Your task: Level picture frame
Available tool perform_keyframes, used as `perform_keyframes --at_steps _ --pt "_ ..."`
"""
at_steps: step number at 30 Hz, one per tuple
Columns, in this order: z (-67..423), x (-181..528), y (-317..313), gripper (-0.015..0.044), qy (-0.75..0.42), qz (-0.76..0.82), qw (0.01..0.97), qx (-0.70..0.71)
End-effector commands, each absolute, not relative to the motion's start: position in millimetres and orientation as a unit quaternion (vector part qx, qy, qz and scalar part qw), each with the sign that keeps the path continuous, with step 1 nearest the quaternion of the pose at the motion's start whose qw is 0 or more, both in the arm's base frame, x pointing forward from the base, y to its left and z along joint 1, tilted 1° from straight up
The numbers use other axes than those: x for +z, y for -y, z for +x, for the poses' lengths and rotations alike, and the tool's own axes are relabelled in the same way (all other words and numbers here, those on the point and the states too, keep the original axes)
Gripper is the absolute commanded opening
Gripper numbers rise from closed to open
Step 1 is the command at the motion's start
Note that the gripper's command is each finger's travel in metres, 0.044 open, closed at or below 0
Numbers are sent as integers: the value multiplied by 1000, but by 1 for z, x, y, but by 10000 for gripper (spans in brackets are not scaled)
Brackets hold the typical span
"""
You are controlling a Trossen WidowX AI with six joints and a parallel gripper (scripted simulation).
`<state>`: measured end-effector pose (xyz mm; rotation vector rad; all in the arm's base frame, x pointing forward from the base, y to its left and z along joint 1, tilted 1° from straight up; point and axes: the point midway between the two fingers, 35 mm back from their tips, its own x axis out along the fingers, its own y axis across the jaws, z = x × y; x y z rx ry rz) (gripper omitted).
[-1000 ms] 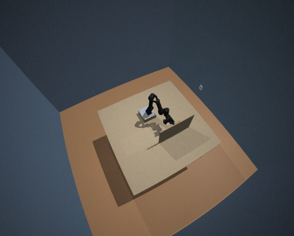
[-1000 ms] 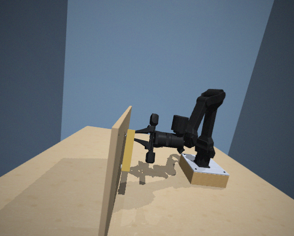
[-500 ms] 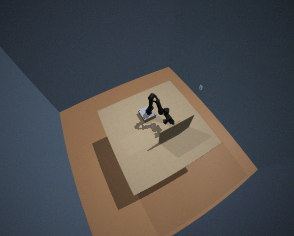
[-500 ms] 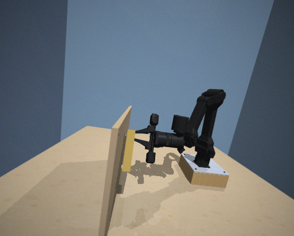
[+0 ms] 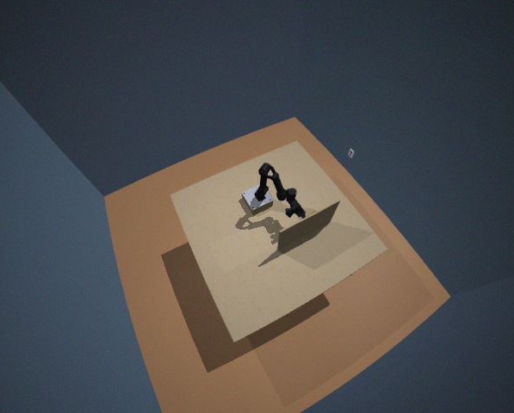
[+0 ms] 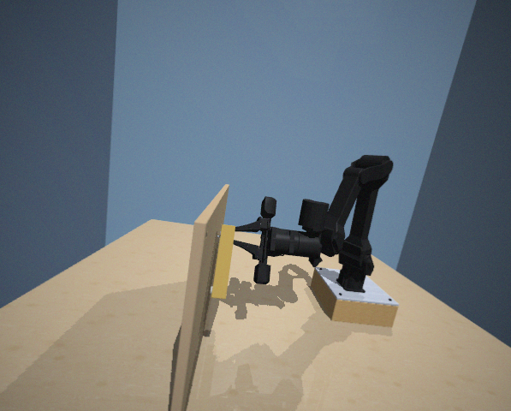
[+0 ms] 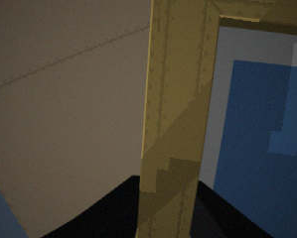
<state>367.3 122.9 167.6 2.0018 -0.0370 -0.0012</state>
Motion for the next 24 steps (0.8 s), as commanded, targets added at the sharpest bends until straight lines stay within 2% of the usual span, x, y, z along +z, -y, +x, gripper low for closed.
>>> perform_keyframes --at_steps 1,24 --pt "368 173 -125 0 19 845 534 7" --pt "369 167 -128 0 19 845 534 7"
